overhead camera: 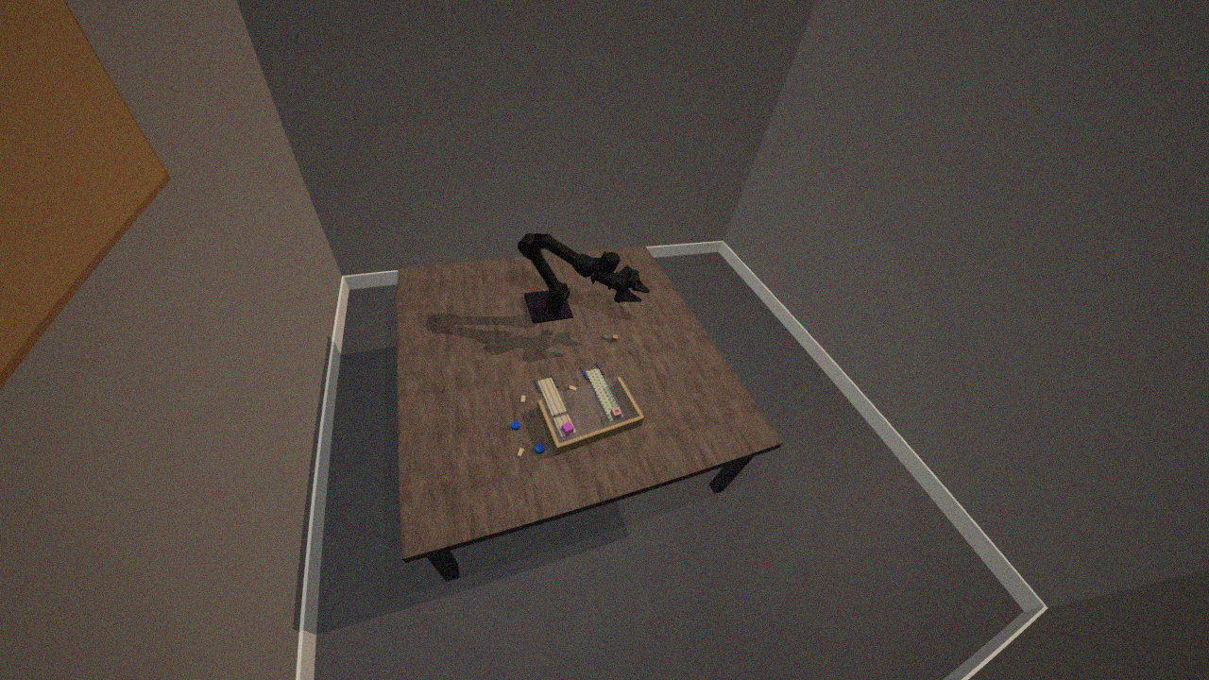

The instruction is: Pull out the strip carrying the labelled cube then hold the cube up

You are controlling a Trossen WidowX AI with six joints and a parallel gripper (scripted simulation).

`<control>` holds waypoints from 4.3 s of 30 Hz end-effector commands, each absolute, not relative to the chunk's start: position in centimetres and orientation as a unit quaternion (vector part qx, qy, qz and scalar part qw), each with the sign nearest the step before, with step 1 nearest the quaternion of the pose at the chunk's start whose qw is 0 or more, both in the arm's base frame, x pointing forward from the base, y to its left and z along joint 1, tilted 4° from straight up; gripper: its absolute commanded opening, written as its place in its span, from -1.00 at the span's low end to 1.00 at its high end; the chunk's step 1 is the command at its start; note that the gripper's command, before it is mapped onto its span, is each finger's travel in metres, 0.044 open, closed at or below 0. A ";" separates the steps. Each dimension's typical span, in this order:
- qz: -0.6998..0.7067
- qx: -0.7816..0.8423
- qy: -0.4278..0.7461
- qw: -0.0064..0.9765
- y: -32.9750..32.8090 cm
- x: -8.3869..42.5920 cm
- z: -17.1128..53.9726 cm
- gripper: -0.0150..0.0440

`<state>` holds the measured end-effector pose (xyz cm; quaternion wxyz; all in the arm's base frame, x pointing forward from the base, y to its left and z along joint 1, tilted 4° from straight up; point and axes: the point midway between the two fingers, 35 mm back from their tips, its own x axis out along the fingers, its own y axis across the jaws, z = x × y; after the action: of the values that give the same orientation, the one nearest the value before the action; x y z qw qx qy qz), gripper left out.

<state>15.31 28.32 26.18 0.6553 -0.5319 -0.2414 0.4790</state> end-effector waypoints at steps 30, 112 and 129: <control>0.035 0.003 0.260 0.965 1.4 29.4 23.5 0.86; 0.077 -0.057 0.668 0.738 10.6 36.7 6.5 -0.49; 0.077 -0.057 0.668 0.738 10.6 36.7 6.5 -0.49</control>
<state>36.74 10.64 6.56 0.7374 -0.0571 0.6683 0.0798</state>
